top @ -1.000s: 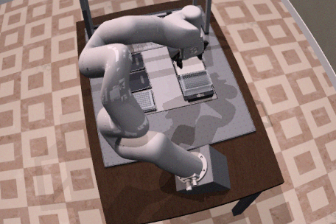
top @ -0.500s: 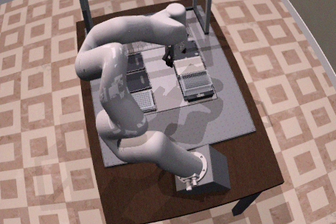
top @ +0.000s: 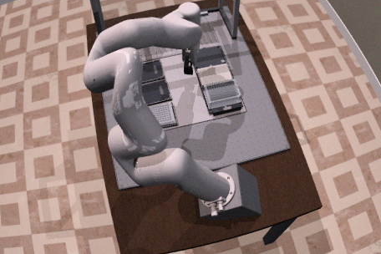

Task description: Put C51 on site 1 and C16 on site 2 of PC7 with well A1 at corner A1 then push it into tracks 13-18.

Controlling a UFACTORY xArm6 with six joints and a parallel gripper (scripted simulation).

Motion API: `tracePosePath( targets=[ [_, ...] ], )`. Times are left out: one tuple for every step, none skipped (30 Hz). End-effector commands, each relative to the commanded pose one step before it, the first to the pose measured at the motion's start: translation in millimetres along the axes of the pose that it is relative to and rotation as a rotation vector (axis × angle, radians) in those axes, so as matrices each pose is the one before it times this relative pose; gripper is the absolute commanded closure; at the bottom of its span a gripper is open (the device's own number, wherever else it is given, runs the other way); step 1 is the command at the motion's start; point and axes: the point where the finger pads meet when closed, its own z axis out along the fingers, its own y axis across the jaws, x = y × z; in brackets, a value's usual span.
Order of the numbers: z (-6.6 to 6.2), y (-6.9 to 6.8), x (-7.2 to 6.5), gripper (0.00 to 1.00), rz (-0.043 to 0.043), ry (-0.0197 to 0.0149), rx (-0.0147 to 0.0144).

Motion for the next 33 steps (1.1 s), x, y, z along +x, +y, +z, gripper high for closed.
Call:
tracePosePath(
  targets=[
    [-1.6, 1.34, 0.64, 0.0, -0.11764, 0.00708, -0.00701],
    [0.0, 0.0, 0.0, 0.0, -0.03333, 0.0, 0.0],
    [0.0, 0.0, 0.0, 0.0, -0.03333, 0.0, 0.0],
    [0.0, 0.0, 0.0, 0.0, -0.03333, 0.0, 0.0],
    [0.0, 0.0, 0.0, 0.0, -0.03333, 0.0, 0.0],
    [0.0, 0.0, 0.0, 0.0, -0.03333, 0.0, 0.0],
    [0.0, 0.0, 0.0, 0.0, -0.03333, 0.0, 0.0],
    [0.0, 0.0, 0.0, 0.0, -0.03333, 0.0, 0.0],
    [0.0, 0.0, 0.0, 0.0, -0.03333, 0.0, 0.0],
    [0.0, 0.0, 0.0, 0.0, -0.03333, 0.0, 0.0],
    [0.0, 0.0, 0.0, 0.0, -0.00814, 0.0, 0.0],
    [0.0, 0.0, 0.0, 0.0, 0.0, 0.0, 0.0],
    [0.0, 0.0, 0.0, 0.0, 0.0, 0.0, 0.0],
    [0.0, 0.0, 0.0, 0.0, 0.0, 0.0, 0.0],
    [0.0, 0.0, 0.0, 0.0, 0.0, 0.0, 0.0],
    [0.0, -0.01, 0.0, 0.0, 0.0, 0.0, 0.0],
    [-0.04, 0.06, 0.03, 0.0, 0.00003, -0.00005, 0.00002],
    [0.01, -0.02, -0.01, 0.0, -0.00001, 0.00002, -0.00001],
    [0.01, -0.02, -0.01, 0.0, -0.00001, 0.00001, -0.00001],
    [0.01, -0.01, -0.01, 0.0, 0.0, 0.00001, -0.00001],
    [0.0, -0.01, 0.0, 0.0, 0.0, 0.0, 0.0],
    [-0.02, 0.01, -0.02, 0.0, 0.00055, -0.00021, 0.00019],
    [0.01, 0.0, 0.01, 0.0, -0.00021, 0.00009, -0.00009],
    [0.0, 0.0, 0.0, 0.0, 0.0, 0.00001, 0.0],
    [1.64, -0.02, 0.01, 0.0, -0.00033, 0.00011, -0.00008],
    [1.62, -0.01, 0.0, 0.0, 0.00002, -0.00001, 0.00003],
    [1.76, 0.0, 0.0, 0.0, -0.00002, 0.00004, -0.00005],
    [1.67, 0.0, 0.0, 0.0, 0.0, 0.00001, 0.0],
    [1.67, 0.0, 0.0, 0.0, 0.0, 0.00001, 0.0],
    [1.67, 0.0, 0.0, 0.0, 0.0, 0.00001, 0.0],
    [0.0, 0.0, 0.0, 0.0, 0.0, 0.0, 0.0],
    [0.0, 0.0, 0.0, 0.0, 0.0, 0.0, 0.0],
    [1.58, -0.01, 0.0, 0.0, 0.00002, -0.00002, 0.00005]
  ],
)
